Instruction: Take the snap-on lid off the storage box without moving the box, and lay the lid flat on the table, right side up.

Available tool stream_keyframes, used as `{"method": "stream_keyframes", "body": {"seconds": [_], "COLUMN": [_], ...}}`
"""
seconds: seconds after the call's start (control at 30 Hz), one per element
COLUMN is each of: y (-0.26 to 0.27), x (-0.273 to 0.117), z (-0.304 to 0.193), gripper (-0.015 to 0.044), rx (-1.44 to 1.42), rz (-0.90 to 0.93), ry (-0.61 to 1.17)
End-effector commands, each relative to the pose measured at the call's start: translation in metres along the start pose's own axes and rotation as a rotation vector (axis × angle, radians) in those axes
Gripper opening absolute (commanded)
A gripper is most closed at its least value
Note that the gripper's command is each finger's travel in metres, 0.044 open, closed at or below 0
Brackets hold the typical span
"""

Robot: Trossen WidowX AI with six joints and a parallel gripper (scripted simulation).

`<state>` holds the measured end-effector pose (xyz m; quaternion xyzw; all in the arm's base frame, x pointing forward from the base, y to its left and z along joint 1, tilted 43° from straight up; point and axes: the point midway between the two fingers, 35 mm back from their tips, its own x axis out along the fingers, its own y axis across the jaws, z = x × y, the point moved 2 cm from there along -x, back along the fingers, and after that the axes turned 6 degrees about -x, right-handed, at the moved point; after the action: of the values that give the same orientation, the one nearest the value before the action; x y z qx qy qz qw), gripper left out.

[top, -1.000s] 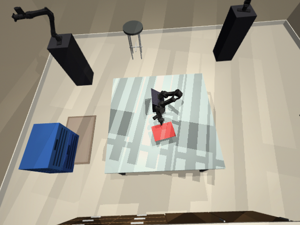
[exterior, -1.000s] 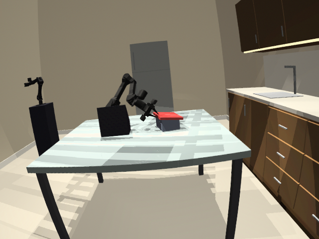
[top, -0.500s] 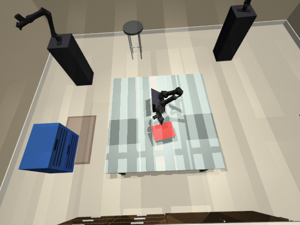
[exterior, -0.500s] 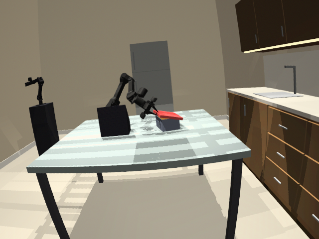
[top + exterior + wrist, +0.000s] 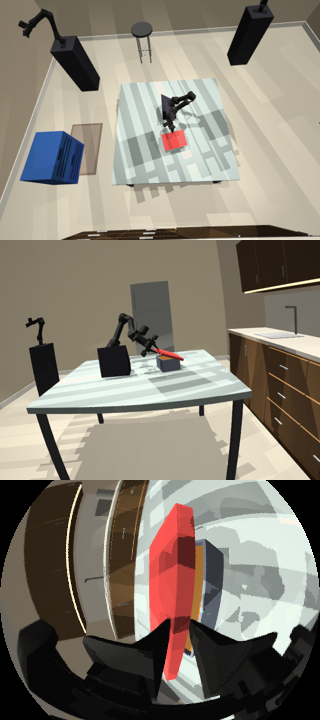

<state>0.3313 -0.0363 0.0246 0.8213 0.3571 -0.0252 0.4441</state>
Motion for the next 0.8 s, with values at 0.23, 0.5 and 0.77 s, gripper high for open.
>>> {"method": "stream_keyframes", "body": {"seconds": [0.23,0.5,0.77], "y": [0.021,0.029,0.037], "x": [-0.006,-0.013,-0.02], "z": [0.001,0.002,0.003], "gripper": [0.0,0.0,0.0], "rx": [-0.02,-0.021,-0.021], "rz": [0.015,0.015,0.014], "ry": [0.0,-0.001,-0.001]}}
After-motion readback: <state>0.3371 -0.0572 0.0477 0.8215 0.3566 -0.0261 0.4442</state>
